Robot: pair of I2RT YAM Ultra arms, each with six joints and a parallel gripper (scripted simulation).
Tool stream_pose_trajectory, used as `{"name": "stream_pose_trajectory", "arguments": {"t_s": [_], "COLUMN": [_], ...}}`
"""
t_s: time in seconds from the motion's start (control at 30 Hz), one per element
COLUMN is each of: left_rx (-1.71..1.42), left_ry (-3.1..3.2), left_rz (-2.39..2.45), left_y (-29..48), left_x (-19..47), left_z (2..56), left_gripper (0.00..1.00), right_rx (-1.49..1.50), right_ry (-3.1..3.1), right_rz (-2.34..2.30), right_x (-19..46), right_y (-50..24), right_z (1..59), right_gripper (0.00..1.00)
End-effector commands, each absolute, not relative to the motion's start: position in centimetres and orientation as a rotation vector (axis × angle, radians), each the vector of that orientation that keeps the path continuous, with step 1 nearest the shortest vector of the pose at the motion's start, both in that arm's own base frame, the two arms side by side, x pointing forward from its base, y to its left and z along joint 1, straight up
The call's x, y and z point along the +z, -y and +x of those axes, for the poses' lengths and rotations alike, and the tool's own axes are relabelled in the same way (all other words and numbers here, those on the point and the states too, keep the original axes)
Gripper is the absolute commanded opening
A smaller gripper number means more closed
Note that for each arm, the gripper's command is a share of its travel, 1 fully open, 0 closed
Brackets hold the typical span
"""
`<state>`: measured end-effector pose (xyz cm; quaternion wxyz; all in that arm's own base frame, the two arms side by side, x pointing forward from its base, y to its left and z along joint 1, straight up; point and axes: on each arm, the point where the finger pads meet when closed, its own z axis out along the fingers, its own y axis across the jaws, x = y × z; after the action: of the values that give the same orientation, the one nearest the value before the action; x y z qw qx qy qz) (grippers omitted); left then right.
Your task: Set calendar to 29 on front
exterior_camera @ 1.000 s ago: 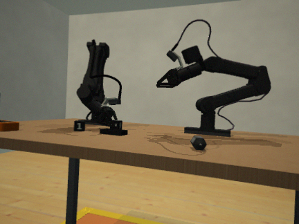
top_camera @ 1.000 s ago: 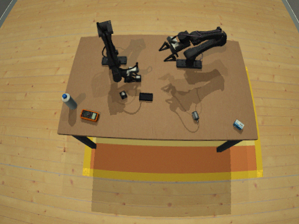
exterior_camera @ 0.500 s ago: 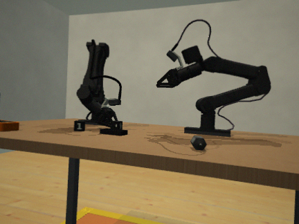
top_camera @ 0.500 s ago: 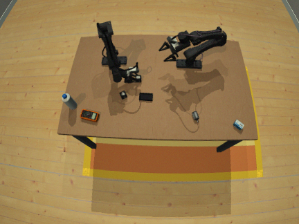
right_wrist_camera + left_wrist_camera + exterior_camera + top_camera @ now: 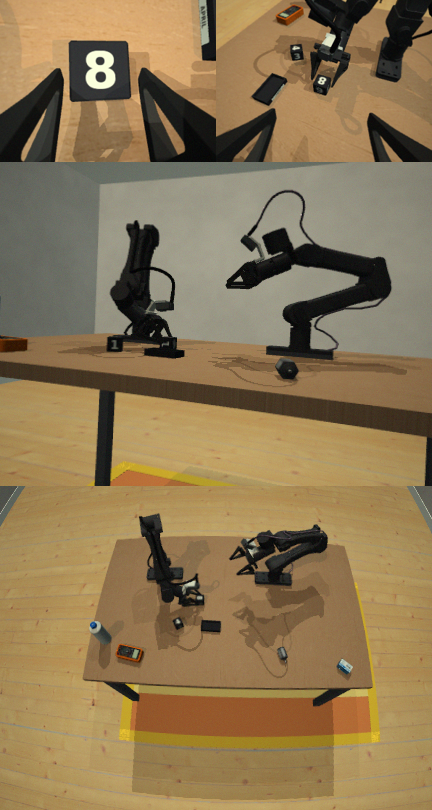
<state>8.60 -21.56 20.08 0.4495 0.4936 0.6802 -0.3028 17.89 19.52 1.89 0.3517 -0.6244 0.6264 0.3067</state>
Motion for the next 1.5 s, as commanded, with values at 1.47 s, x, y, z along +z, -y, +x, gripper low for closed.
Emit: {"name": "stream_pose_trajectory", "arguments": {"t_s": [1.47], "left_rx": [-0.767], "left_ry": [-1.65], "left_rz": [1.204], "left_y": [21.7], "left_x": [21.0], "left_z": [8.6], "left_gripper": [1.0], "right_rx": [0.165], "right_ry": [-1.648], "right_rz": [-2.378], "right_x": [6.3], "right_y": [-8.5], "right_z": [29.1], "right_gripper": [0.64]}}
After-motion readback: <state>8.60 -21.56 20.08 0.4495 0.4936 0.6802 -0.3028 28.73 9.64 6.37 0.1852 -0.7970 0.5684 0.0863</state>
